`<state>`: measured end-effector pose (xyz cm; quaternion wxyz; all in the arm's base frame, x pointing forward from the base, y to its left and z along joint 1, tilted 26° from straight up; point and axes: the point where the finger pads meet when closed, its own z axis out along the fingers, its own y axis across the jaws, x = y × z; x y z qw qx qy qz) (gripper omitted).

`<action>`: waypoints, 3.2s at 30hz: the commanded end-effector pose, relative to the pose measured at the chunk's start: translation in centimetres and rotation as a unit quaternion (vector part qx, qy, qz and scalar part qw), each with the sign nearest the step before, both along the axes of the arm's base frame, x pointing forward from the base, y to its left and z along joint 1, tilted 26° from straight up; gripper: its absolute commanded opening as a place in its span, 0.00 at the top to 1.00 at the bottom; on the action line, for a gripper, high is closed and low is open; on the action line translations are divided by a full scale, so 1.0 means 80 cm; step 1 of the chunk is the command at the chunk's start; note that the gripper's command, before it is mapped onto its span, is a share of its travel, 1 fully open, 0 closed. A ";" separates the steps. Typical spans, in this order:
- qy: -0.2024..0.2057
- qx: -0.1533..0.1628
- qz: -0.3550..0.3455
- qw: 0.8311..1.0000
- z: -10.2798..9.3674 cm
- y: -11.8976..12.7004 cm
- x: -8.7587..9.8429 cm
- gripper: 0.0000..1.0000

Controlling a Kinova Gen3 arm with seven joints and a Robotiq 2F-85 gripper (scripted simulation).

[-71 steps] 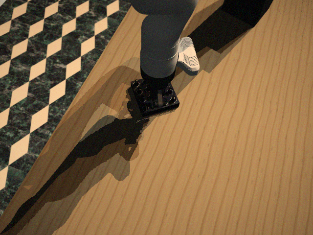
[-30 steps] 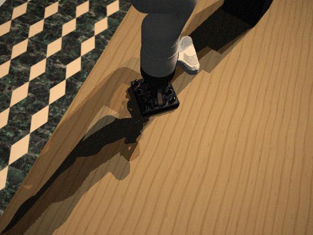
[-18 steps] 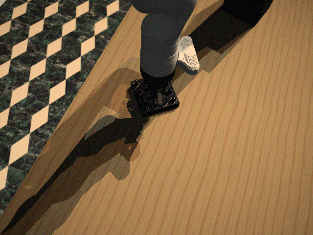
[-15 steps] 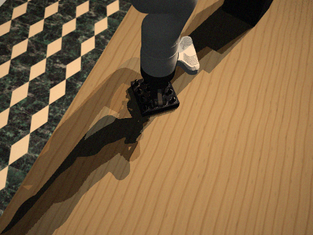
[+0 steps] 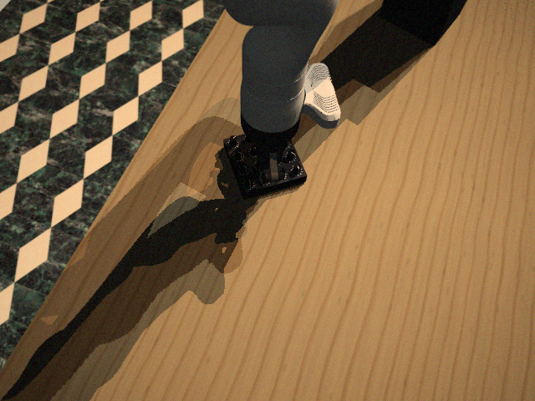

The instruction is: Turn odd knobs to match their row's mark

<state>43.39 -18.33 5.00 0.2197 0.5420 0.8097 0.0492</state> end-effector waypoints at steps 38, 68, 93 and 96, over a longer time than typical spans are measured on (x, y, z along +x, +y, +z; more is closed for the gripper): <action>-0.002 -0.001 -0.001 1.000 -0.010 -0.003 0.007 0.81; -0.002 -0.001 -0.001 1.000 -0.010 -0.003 0.007 0.92; 0.001 -0.008 0.016 1.000 -0.010 -0.003 0.007 0.92; 0.004 -0.015 0.031 0.999 -0.010 -0.003 0.007 0.92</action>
